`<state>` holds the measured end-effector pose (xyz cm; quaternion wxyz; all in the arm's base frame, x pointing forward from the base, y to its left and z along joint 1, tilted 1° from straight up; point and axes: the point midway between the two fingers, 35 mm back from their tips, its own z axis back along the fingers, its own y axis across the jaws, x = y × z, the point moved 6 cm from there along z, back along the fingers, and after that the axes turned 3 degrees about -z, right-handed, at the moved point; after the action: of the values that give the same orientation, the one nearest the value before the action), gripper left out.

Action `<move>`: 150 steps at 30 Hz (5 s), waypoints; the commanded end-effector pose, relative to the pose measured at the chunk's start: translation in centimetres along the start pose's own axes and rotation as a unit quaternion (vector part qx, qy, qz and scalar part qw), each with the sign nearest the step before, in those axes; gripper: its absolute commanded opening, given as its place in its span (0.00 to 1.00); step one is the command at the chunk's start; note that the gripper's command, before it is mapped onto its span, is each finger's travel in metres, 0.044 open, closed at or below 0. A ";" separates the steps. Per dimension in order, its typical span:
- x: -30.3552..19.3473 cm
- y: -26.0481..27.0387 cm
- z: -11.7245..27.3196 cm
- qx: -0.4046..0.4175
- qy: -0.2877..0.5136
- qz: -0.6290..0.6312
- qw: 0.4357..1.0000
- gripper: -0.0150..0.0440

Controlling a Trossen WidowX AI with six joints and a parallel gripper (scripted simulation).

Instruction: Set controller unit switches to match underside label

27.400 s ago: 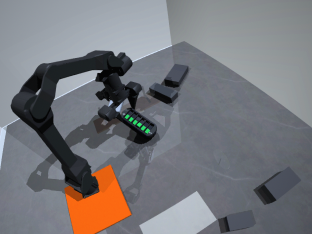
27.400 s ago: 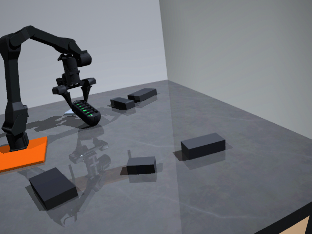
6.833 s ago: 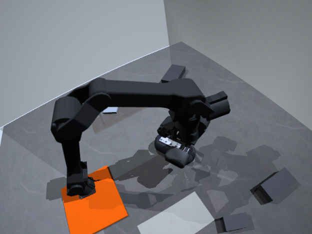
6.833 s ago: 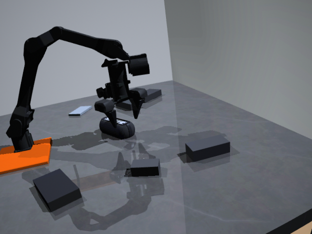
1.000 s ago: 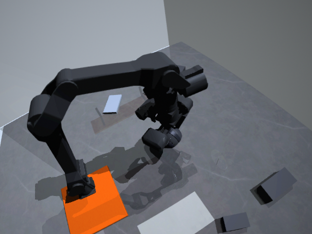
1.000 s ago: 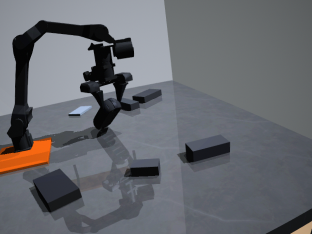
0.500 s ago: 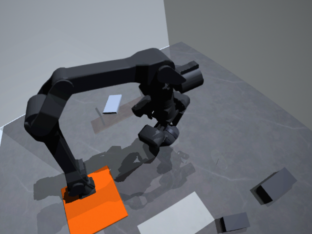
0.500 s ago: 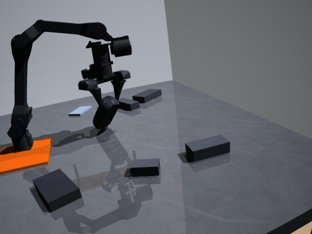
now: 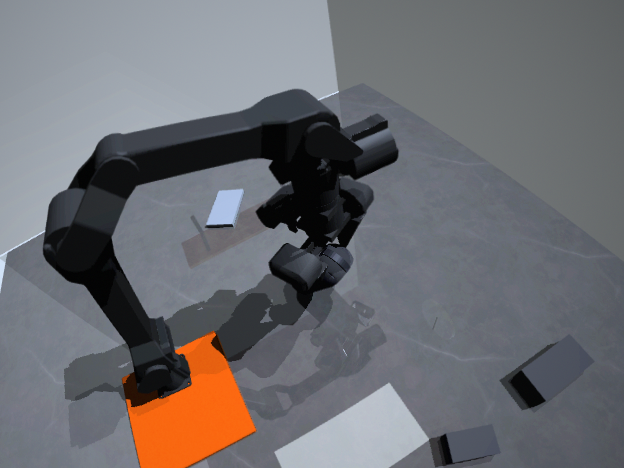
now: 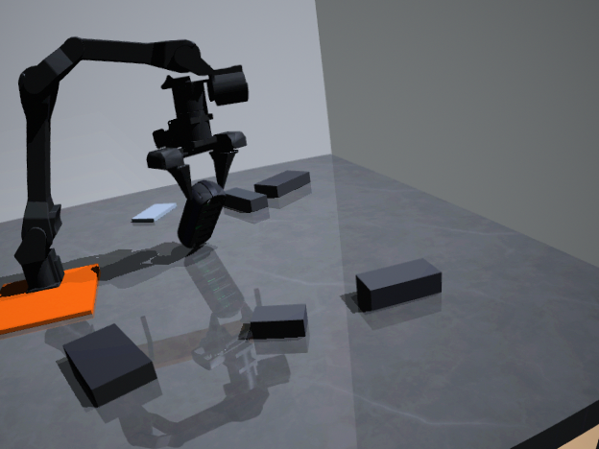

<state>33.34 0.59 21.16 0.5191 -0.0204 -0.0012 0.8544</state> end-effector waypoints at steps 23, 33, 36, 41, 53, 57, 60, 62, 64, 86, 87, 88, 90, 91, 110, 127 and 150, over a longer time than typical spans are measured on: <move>2.3 0.0 0.8 -0.002 -0.005 0.001 1.000 0.82; 3.1 0.1 1.0 -0.002 -0.005 0.001 1.000 0.82; 3.4 0.1 1.0 -0.002 -0.005 0.001 1.000 0.82; 3.8 0.1 1.1 -0.002 -0.006 0.001 1.000 0.82; 4.7 0.2 1.2 -0.002 -0.006 0.001 1.000 0.82; 5.1 0.2 1.3 -0.002 -0.006 0.001 1.000 0.83; 5.4 0.2 1.3 -0.002 -0.006 0.001 1.000 0.83; 5.7 0.2 1.3 -0.002 -0.007 0.001 1.000 0.83; 5.9 0.2 1.3 -0.002 -0.007 0.001 1.000 0.83; 8.6 0.4 1.4 -0.002 -0.008 0.001 1.000 0.83; 8.7 0.4 1.4 -0.002 -0.008 0.001 1.000 0.83; 8.8 0.4 1.4 -0.002 -0.008 0.001 1.000 0.83; 9.0 0.4 1.4 -0.002 -0.008 0.001 1.000 0.83; 9.0 0.4 1.4 -0.002 -0.008 0.001 1.000 0.83; 10.6 0.5 1.3 -0.002 -0.009 0.001 1.000 0.83; 12.0 0.5 1.1 -0.002 -0.010 0.001 1.000 0.83; 13.8 0.6 0.7 -0.002 -0.011 0.001 1.000 0.83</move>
<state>26.68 12.39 21.91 0.5161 -0.0172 -0.0131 0.8563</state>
